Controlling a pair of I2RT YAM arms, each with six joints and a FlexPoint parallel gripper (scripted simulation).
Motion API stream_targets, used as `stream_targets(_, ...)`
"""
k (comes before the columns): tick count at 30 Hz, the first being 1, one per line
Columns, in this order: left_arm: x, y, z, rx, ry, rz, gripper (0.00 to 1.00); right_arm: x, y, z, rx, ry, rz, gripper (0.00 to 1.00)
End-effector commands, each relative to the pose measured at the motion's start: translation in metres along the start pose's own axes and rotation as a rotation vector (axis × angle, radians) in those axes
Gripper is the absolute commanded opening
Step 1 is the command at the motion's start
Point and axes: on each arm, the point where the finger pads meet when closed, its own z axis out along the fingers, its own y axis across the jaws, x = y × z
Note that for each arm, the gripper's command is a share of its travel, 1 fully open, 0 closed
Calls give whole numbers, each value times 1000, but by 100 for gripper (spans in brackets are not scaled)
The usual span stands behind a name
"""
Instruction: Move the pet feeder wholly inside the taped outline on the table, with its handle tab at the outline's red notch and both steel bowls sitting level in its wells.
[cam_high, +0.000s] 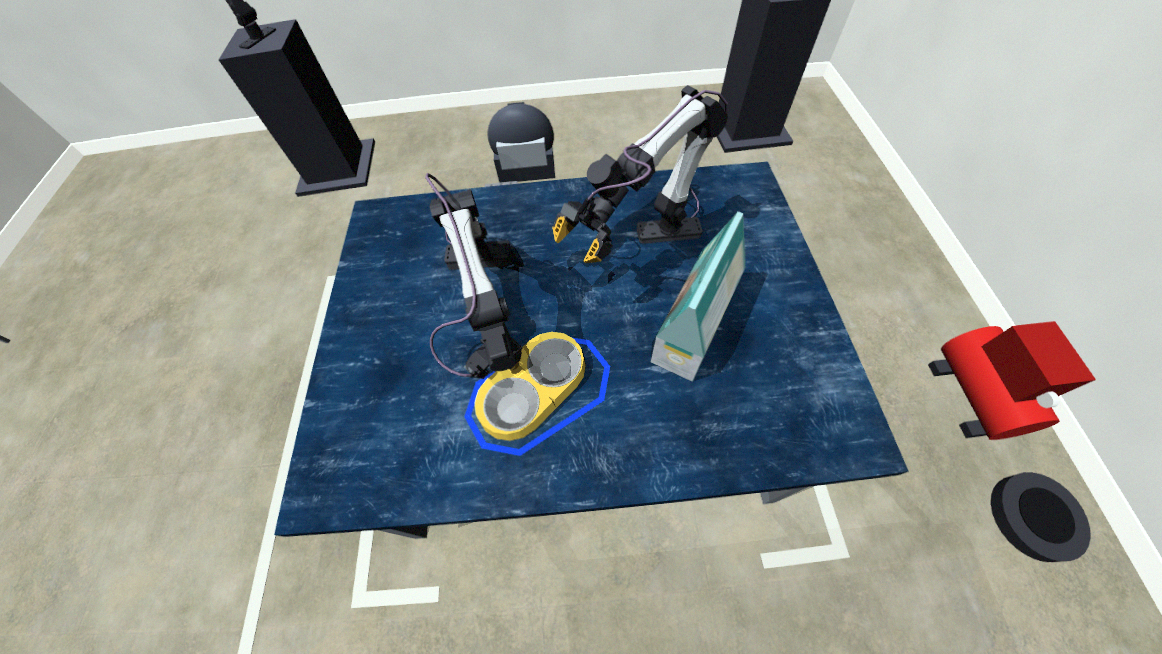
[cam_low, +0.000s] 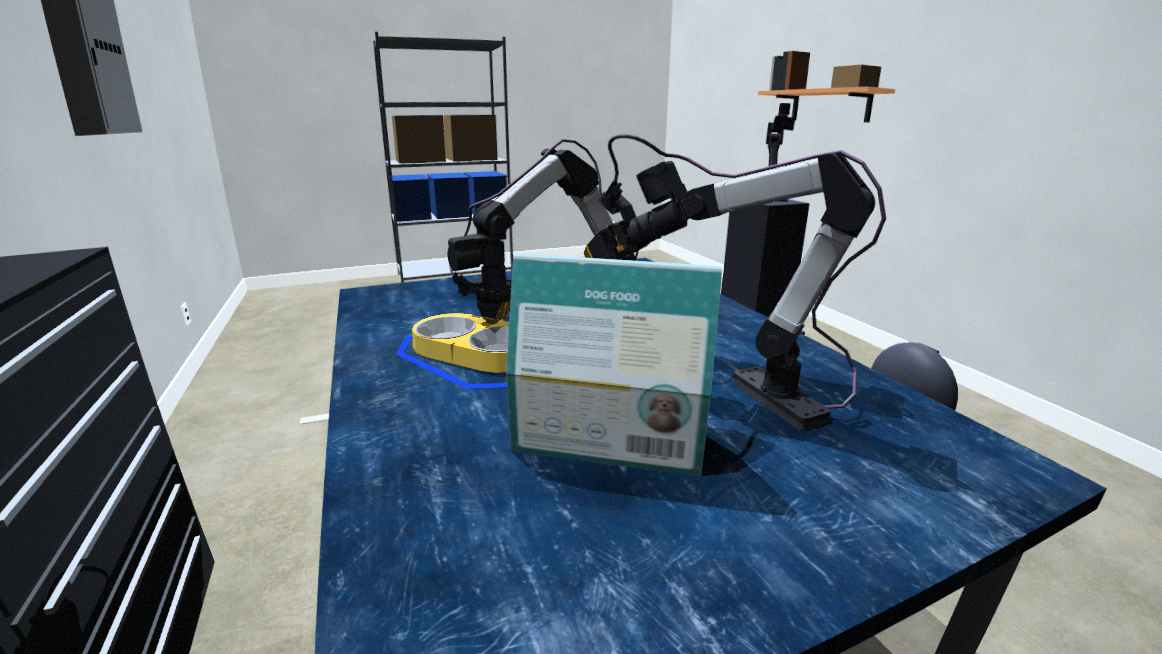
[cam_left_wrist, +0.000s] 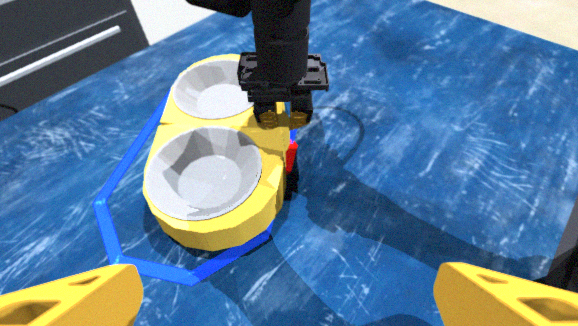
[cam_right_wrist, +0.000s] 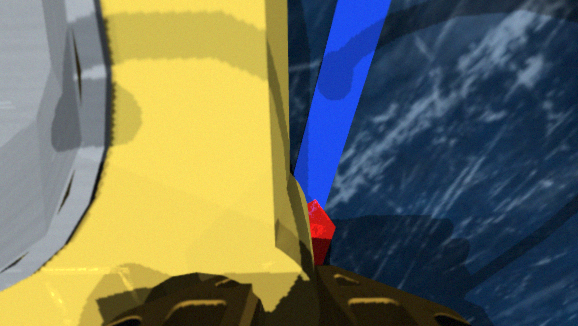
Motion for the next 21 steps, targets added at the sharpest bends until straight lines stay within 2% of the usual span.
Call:
stream_targets(1, -6, 1, -3, -4, -21, -5, 100, 4, 7, 0, 14, -10, 179, 6)
stream_targets(12, -6, 1, -3, -4, -21, -5, 100, 20, 25, 0, 5, -10, 263, 6)
stream_targets(18, -6, 1, -3, -4, -21, -5, 100, 18, 24, 0, 5, -11, 267, 6)
stream_targets(20, -6, 1, -3, -4, -21, -5, 100, 18, 26, -7, -21, -14, 260, 28)
stream_targets(21, -6, 1, -3, -4, -21, -5, 100, 18, 26, -7, -21, -14, 260, 34)
